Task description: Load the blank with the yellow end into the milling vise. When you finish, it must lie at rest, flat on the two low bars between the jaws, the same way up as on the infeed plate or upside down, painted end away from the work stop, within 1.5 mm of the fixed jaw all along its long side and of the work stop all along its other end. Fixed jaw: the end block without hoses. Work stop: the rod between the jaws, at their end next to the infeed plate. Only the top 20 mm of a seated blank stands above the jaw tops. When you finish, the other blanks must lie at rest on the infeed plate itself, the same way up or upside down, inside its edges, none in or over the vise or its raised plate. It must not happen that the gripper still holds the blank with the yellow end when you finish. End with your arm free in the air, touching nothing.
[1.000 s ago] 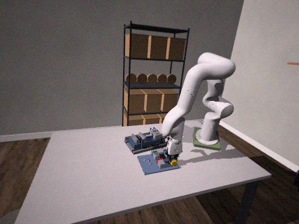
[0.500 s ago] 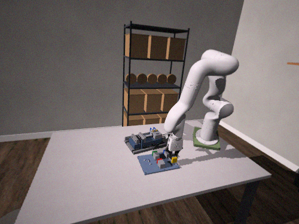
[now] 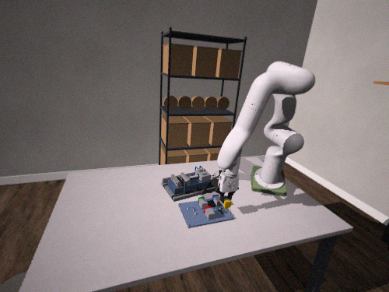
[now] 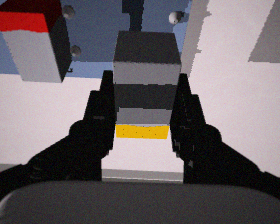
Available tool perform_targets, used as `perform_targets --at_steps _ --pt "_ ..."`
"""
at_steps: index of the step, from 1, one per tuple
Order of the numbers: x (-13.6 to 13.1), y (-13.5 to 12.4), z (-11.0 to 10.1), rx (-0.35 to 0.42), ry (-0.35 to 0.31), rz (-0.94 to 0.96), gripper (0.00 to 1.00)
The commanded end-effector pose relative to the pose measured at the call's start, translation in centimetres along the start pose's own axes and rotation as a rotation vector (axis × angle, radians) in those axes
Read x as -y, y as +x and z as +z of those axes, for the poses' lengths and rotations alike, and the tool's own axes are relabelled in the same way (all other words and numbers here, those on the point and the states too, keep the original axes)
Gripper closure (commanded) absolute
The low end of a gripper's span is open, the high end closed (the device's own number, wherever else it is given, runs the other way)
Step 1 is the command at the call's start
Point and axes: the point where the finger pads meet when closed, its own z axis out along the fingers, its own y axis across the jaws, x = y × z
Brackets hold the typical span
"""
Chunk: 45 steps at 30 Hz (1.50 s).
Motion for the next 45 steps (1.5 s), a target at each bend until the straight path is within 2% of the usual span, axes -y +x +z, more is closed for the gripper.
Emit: perform_targets --at_steps 1,10,17,27,45 --pt "0.1 0.0 -0.3 0.000 0.000 0.000 1.00" --pt "0.1 -0.1 -3.0 -0.006 -0.011 0.001 1.00" --pt "0.1 -0.1 -3.0 -0.006 -0.011 0.001 1.00" --pt "0.2 -0.1 -7.4 -0.006 -0.011 0.001 1.00" --pt "0.2 -0.2 -8.1 -0.007 -0.011 0.001 1.00"
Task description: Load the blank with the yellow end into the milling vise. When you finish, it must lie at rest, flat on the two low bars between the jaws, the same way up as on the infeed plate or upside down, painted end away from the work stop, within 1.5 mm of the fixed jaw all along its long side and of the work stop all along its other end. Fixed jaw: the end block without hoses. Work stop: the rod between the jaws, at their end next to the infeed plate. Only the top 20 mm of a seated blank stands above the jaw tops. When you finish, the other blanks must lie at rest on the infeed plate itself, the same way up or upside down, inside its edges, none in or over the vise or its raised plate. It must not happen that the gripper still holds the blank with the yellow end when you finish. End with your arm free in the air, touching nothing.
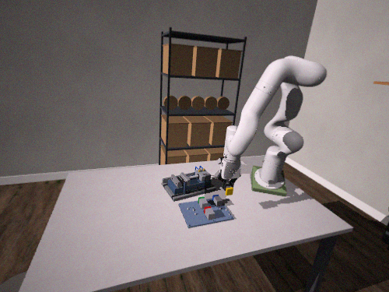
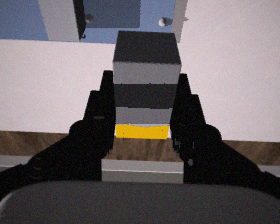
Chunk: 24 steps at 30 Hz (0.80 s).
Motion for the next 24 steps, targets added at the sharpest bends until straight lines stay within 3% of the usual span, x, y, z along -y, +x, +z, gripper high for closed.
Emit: perform_targets --at_steps 1,24 --pt "0.07 -0.05 -0.33 -0.001 0.000 0.000 1.00" --pt "0.08 -0.03 0.32 -0.001 0.000 0.000 1.00"
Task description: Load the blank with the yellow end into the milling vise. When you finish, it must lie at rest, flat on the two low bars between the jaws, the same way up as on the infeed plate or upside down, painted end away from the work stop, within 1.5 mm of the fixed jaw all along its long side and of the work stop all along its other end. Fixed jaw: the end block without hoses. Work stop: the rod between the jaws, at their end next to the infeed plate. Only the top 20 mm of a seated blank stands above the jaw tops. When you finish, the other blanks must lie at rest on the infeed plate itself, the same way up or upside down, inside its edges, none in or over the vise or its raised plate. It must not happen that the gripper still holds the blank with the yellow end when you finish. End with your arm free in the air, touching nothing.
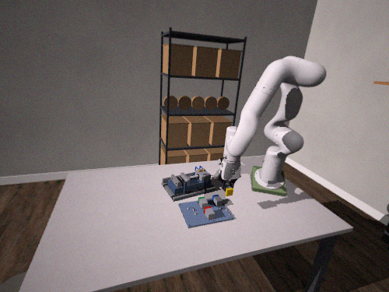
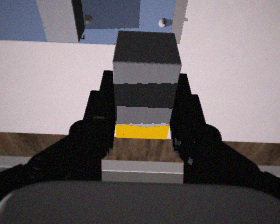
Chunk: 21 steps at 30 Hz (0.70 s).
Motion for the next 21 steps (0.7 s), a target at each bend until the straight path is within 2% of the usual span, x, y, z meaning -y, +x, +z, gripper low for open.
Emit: perform_targets --at_steps 1,21 --pt "0.08 0.03 0.03 -0.001 0.002 0.000 1.00" --pt "0.08 0.04 0.40 -0.001 0.002 0.000 1.00"
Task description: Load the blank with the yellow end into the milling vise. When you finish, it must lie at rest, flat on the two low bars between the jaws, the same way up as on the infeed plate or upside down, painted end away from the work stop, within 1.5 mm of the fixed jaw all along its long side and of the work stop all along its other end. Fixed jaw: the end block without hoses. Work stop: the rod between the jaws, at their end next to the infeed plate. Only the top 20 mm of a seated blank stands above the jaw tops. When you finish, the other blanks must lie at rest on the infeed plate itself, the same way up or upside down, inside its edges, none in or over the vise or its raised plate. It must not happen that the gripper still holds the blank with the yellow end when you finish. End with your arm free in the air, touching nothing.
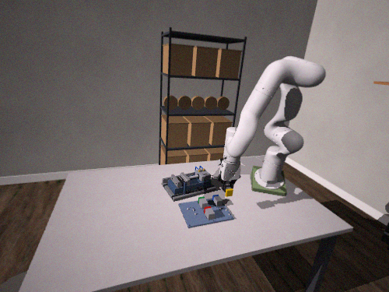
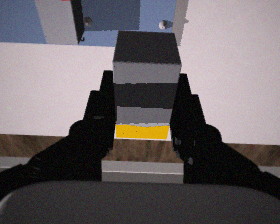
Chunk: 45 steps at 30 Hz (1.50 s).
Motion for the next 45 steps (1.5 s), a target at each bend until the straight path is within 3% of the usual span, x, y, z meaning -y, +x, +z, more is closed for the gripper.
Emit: perform_targets --at_steps 1,29,39,45 --pt "0.07 -0.02 0.03 0.000 0.002 0.000 1.00" --pt "0.07 -0.02 0.18 0.000 0.002 0.000 1.00" --pt "0.07 -0.01 0.29 0.000 0.002 -0.230 1.00" --pt "0.07 -0.01 0.29 0.000 0.002 -0.230 1.00"
